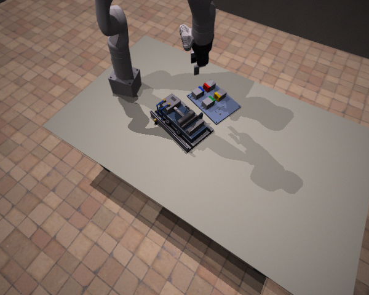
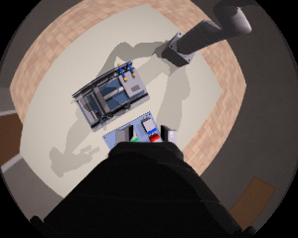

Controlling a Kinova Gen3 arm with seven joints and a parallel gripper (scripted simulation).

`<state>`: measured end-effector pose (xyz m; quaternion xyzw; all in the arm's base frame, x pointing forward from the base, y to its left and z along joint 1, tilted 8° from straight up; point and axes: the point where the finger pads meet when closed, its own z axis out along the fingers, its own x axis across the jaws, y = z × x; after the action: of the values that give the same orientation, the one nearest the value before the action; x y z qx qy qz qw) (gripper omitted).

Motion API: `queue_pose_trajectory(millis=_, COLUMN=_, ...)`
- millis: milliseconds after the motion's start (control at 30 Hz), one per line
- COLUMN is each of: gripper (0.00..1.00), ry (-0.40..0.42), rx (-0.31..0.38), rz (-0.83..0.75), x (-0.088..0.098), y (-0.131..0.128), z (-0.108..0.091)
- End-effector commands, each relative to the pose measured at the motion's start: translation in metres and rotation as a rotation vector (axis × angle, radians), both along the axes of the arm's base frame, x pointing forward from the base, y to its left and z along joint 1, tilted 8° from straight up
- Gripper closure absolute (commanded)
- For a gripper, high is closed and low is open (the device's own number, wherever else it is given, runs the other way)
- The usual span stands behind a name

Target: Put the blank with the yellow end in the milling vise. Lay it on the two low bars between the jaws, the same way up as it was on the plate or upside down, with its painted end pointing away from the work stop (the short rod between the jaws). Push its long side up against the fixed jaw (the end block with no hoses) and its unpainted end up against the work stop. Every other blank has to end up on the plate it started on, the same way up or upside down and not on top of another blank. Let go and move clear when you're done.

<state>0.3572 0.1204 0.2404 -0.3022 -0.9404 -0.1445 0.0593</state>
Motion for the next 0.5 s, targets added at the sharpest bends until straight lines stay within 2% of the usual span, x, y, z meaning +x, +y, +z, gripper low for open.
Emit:
queue_pose_trajectory(millis=0, gripper=0.00, ry=-0.033, rx=-0.026, rz=0.042, x=0.003, y=0.014, z=0.006)
queue_pose_trajectory(millis=100, gripper=0.00, ry=-0.052, rx=-0.049, rz=0.077, x=0.004, y=0.021, z=0.008)
queue_pose_trajectory(millis=200, gripper=0.00, ry=-0.044, rx=-0.047, rz=0.075, x=0.002, y=0.016, z=0.006)
queue_pose_trajectory(millis=467, gripper=0.00, ry=-0.097, rx=-0.108, rz=0.167, x=0.004, y=0.034, z=0.012)
